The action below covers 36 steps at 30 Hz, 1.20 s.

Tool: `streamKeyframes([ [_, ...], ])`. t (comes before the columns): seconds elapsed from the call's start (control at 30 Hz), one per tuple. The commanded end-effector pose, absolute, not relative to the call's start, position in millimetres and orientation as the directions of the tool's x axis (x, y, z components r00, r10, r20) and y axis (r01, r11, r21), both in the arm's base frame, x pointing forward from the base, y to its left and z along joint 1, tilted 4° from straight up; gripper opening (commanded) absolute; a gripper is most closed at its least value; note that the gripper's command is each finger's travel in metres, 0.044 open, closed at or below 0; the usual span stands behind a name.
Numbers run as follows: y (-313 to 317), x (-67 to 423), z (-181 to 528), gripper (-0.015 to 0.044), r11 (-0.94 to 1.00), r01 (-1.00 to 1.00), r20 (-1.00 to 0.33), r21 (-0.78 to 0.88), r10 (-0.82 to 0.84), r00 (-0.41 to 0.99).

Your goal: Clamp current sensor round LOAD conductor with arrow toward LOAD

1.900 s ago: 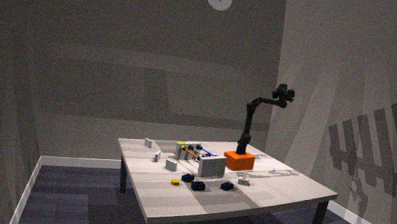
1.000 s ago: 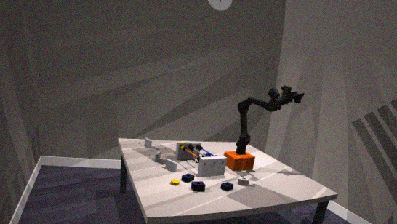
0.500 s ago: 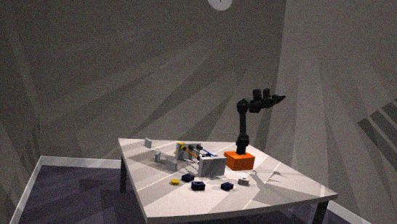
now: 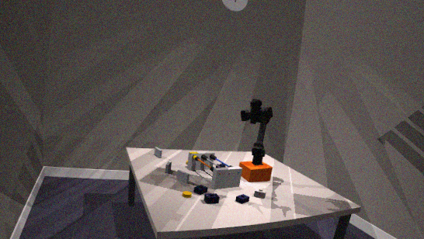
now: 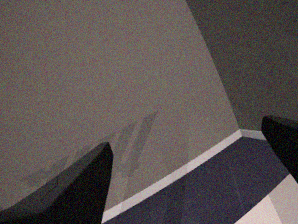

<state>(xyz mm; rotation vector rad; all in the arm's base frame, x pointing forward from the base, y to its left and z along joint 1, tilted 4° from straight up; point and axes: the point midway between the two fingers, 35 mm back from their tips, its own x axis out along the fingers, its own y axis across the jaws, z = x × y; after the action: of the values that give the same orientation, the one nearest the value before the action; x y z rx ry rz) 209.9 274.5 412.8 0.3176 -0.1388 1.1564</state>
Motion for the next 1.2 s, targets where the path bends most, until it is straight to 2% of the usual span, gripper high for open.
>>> streamKeyframes([
  [0.0,221.0,256.4,394.7,0.044,0.605,-0.782,0.229,0.15,0.748,0.623],
  [0.23,118.6,306.6,361.2,0.044,0.891,-0.445,0.146,0.092,0.43,0.891],
  [0.47,10.1,316.8,326.3,0.044,0.999,-0.039,0.058,0.009,0.039,0.998],
  [0.8,-1.1,317.4,321.8,0.044,1.0,0.003,0.039,0.0,-0.003,0.999],
  [0.97,-34.0,354.5,289.4,0.044,0.995,0.095,-0.242,0.0,-0.092,0.966],
  [1.17,-86.8,381.1,235.3,0.044,0.975,0.222,-0.597,0.0,-0.178,0.783],
])
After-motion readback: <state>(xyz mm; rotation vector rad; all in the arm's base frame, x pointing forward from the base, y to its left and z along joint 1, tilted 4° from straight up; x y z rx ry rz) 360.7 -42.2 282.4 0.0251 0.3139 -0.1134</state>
